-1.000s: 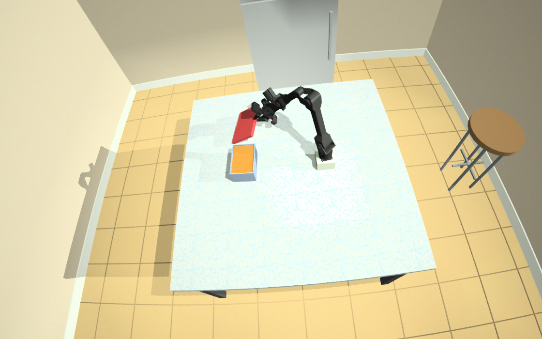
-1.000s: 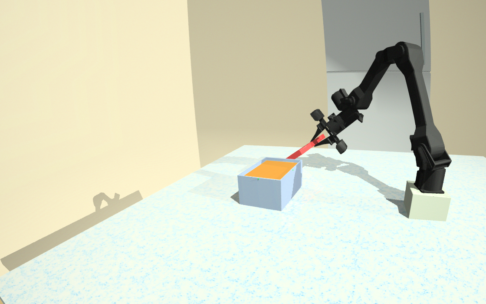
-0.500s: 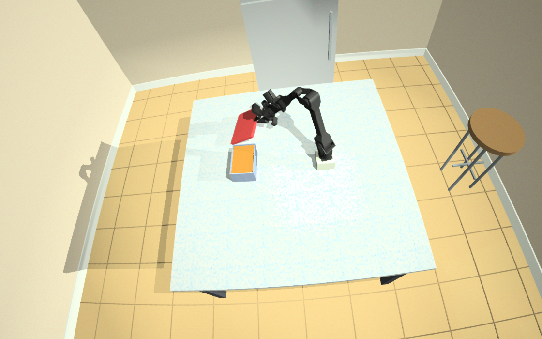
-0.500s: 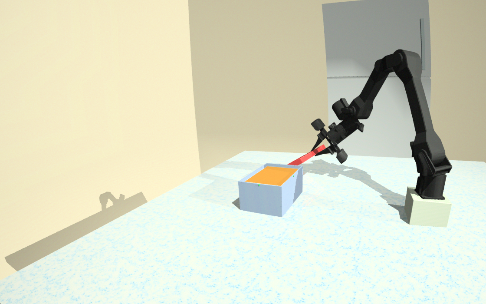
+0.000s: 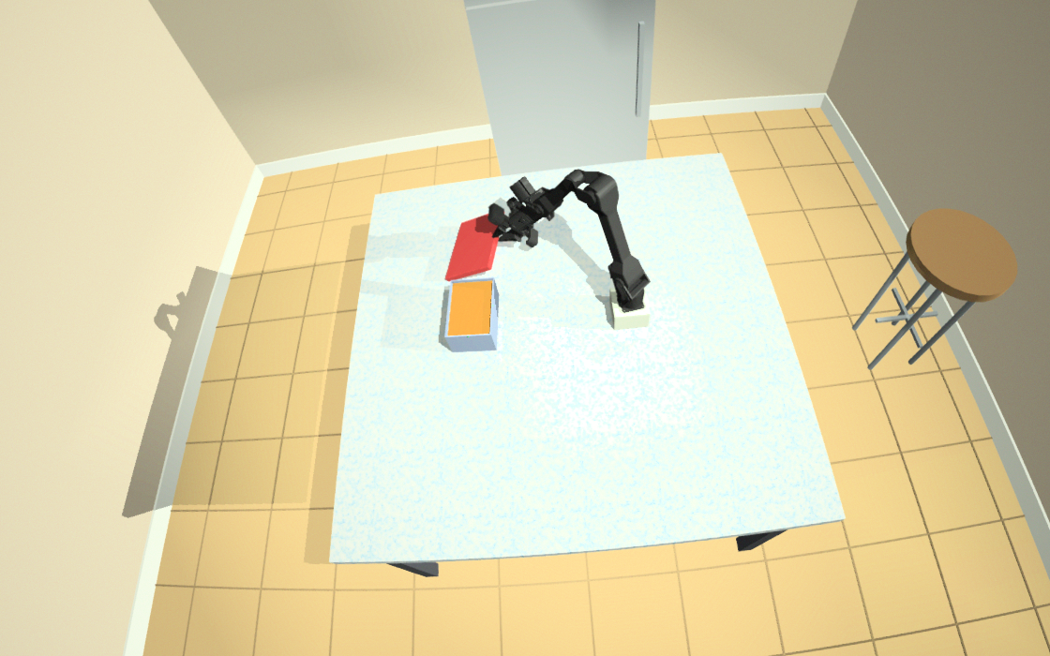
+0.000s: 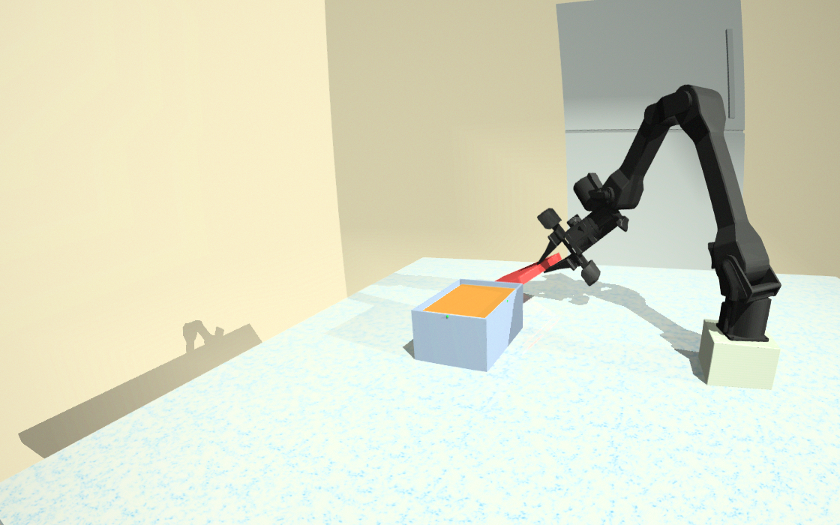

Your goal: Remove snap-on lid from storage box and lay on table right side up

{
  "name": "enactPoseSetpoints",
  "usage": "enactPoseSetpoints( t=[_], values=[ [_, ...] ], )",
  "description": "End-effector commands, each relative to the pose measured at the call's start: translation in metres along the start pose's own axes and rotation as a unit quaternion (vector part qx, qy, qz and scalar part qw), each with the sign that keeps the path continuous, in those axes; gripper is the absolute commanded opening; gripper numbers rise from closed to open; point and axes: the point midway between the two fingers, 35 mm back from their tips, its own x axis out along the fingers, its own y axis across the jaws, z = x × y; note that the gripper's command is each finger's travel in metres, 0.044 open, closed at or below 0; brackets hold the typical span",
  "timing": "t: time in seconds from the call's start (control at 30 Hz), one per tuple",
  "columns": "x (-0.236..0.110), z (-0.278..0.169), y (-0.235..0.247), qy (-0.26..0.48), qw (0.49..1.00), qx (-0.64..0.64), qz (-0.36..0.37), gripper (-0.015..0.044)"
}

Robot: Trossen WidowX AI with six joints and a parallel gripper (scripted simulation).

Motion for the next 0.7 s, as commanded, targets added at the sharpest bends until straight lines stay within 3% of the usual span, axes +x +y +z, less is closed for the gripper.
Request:
enactPoseSetpoints(
  t=[0.0,0.47,0.67],
  values=[
    [0.0052,-0.0029,-0.0078,0.003,1.0,0.0,-0.007,0.0],
    [0.0122,-0.003,-0.0166,0.003,1.0,0.0,-0.007,0.0],
    [0.0089,-0.0017,-0.0118,0.003,1.0,0.0,-0.007,0.0158]
  ],
)
